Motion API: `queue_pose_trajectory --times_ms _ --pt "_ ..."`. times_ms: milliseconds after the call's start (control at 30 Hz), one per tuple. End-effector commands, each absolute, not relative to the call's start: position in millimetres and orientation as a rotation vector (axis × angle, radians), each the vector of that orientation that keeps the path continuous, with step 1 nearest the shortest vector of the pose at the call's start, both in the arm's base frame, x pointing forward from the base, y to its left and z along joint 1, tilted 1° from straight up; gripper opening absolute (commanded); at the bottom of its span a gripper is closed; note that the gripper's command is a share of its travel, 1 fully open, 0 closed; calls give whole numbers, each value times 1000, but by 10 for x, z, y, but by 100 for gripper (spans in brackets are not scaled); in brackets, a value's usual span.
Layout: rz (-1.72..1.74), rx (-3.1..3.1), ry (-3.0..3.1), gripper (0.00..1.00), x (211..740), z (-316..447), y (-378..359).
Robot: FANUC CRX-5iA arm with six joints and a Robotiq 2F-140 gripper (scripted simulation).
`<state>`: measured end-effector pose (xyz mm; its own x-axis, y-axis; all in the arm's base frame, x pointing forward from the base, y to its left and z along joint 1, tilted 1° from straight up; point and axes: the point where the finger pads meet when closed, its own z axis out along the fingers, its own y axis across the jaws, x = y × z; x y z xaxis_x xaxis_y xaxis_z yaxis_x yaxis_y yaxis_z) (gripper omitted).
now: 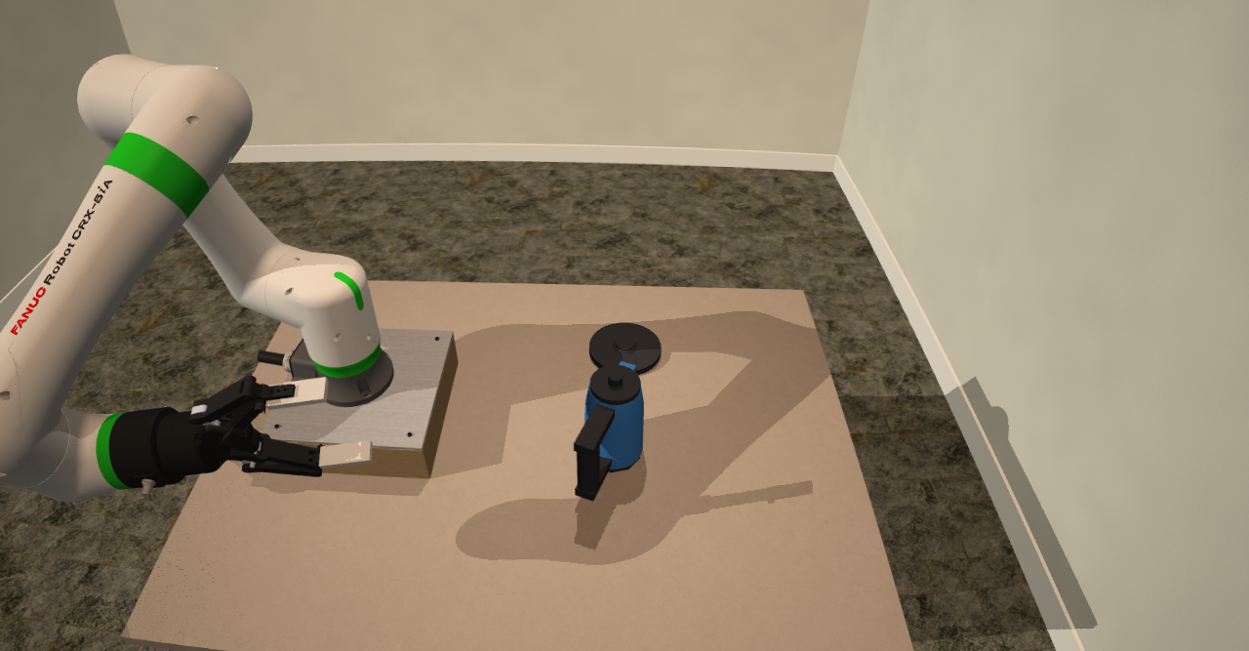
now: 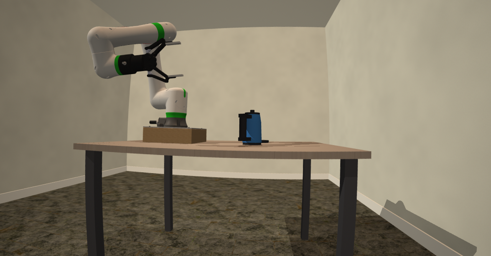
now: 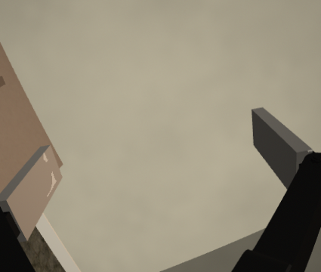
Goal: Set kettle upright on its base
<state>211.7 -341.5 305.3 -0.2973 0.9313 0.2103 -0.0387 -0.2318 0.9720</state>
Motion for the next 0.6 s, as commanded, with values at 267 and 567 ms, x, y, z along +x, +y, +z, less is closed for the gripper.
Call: queue_pose_trajectory --times_ms 267,567 --pt "1632 1163 1252 100 2117 3054 -3415" --pt "1632 1163 1252 47 2117 3054 -3415"
